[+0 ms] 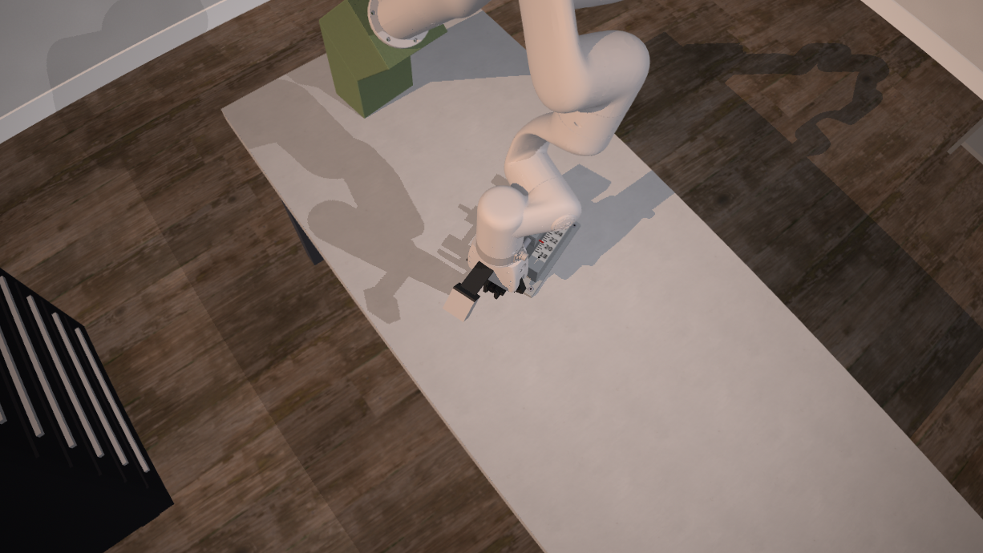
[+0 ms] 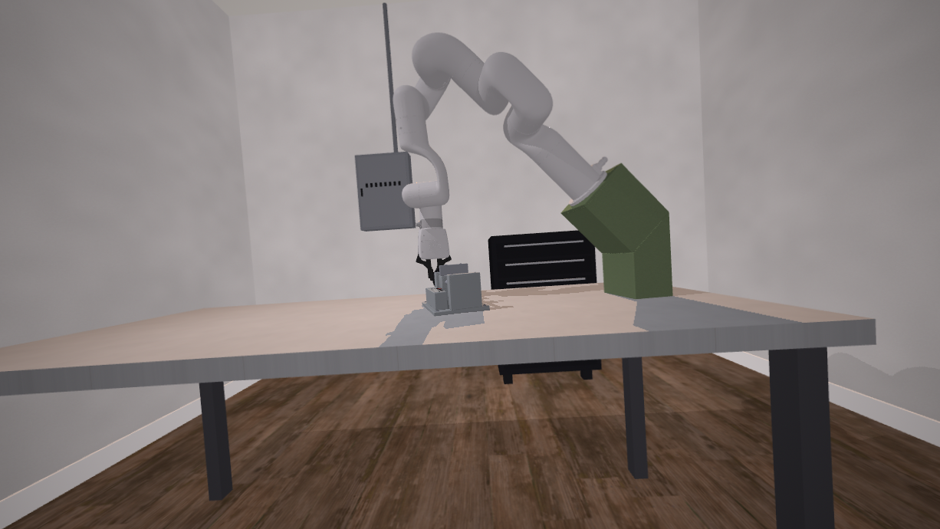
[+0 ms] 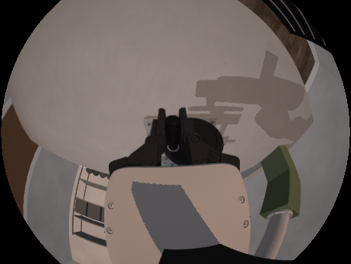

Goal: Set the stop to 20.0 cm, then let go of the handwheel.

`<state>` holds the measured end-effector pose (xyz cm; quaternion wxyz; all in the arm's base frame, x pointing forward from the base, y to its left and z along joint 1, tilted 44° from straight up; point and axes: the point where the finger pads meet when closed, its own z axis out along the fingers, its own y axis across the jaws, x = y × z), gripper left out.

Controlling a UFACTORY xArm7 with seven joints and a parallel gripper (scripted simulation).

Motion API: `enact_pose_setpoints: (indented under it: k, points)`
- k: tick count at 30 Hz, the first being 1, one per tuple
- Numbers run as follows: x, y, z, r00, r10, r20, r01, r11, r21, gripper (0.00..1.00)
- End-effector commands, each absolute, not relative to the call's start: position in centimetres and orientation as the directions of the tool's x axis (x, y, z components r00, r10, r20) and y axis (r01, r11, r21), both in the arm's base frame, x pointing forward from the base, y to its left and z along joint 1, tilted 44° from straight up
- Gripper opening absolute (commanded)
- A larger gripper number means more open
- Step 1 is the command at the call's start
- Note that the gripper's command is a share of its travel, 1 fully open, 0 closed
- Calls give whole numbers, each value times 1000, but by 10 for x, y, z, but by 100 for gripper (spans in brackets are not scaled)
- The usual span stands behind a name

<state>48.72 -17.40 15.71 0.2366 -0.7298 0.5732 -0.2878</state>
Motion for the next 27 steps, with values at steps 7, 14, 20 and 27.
enact_pose_setpoints:
  k: [7, 14, 20, 27]
  points:
    - [460, -180, 156, 175, -973, 149, -703, -229, -673, 6]
    - [450, -183, 147, 175, -973, 149, -703, -229, -673, 6]
    - [447, -185, 141, 175, -973, 148, -703, -229, -673, 6]
    - [444, -187, 130, 175, -973, 148, -703, -229, -673, 6]
